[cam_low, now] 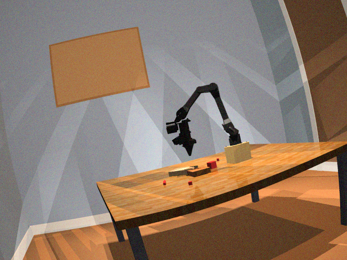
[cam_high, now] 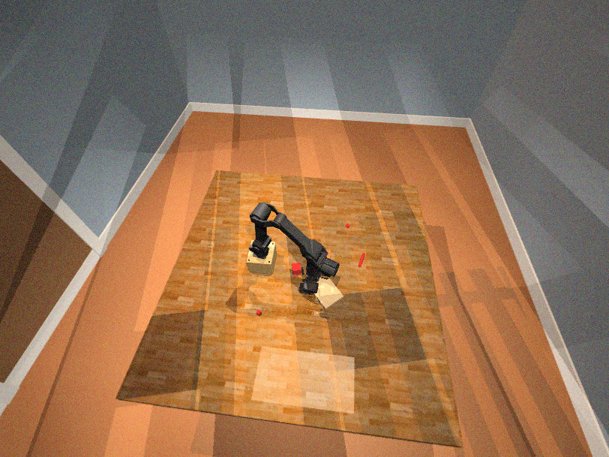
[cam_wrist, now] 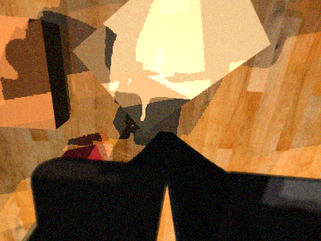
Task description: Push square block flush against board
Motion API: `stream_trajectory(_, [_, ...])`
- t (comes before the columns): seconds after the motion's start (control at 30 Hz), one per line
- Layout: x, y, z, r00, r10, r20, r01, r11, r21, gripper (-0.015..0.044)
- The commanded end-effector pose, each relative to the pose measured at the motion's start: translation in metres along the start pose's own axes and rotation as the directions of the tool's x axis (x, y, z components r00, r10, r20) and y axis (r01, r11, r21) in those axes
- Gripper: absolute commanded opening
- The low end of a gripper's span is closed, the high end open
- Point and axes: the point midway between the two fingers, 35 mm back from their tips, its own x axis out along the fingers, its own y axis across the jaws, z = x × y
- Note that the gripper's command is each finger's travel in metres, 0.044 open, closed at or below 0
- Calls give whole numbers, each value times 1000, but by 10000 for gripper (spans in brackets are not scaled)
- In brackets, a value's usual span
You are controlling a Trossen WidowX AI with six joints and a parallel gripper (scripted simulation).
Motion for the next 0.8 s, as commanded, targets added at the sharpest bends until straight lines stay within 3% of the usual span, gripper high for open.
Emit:
stream_trajectory(0.0, [7,13,-1,1000,-1,-1,2,991,135,0])
stream_trajectory(0.3, [21,41,-5,1000,1,-1,0,903,429,0])
stream_trajectory(0.6, [34,68,-12,1000,3,-2,-1,730,683,0])
stream_trajectory(0.77, [37,72,-14,1000,3,-2,-1,695,719,0])
